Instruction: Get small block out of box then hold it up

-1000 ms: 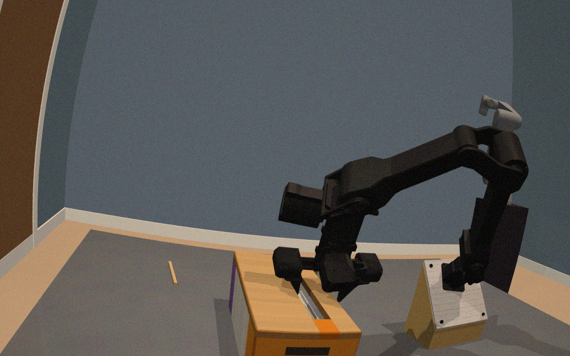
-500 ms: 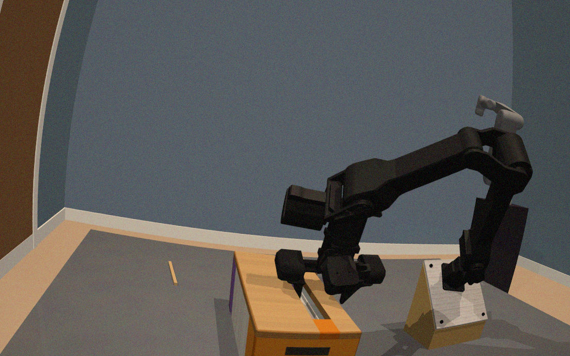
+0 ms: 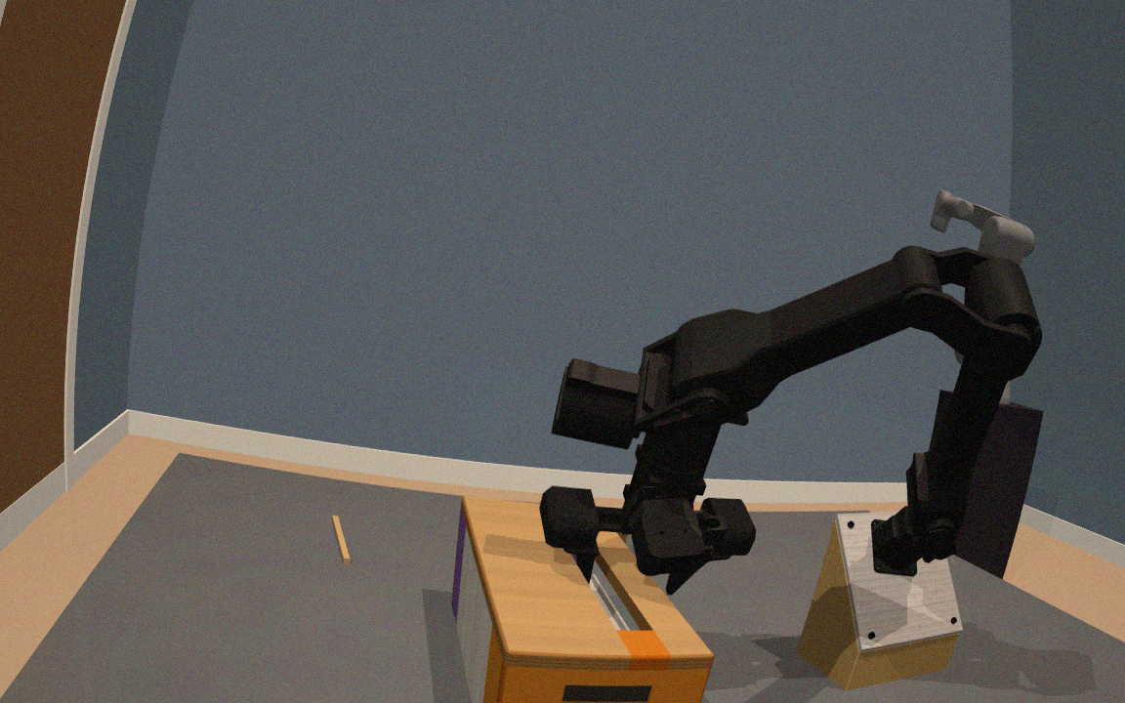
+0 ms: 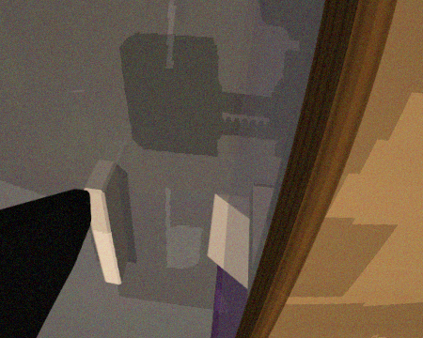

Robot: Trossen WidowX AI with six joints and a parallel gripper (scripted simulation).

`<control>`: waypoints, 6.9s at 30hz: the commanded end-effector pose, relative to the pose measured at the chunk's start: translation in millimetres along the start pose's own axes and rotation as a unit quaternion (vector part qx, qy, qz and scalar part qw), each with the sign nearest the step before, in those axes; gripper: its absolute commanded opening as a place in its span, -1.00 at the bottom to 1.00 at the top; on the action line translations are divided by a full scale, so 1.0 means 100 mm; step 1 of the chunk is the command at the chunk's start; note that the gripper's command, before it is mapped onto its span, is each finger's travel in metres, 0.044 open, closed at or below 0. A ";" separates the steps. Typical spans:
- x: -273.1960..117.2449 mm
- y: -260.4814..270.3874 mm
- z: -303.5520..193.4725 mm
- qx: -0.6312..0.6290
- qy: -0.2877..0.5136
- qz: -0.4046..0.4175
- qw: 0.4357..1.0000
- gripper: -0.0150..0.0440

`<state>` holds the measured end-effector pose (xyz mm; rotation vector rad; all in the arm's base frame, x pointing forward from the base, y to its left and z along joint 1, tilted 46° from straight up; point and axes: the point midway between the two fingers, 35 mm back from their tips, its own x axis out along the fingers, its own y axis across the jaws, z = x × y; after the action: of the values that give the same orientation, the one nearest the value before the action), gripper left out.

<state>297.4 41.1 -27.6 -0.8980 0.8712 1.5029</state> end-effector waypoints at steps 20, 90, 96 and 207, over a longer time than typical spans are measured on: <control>0.02 0.01 -0.02 0.001 0.002 0.003 1.000 0.86; 0.25 0.02 -0.69 0.001 0.004 0.002 1.000 0.86; 0.27 0.02 -0.74 0.001 0.004 0.002 1.000 0.86; -0.33 0.45 -1.37 0.653 -0.028 0.253 -0.713 0.47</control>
<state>273.6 -101.5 -52.1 -2.2253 -0.8911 1.4716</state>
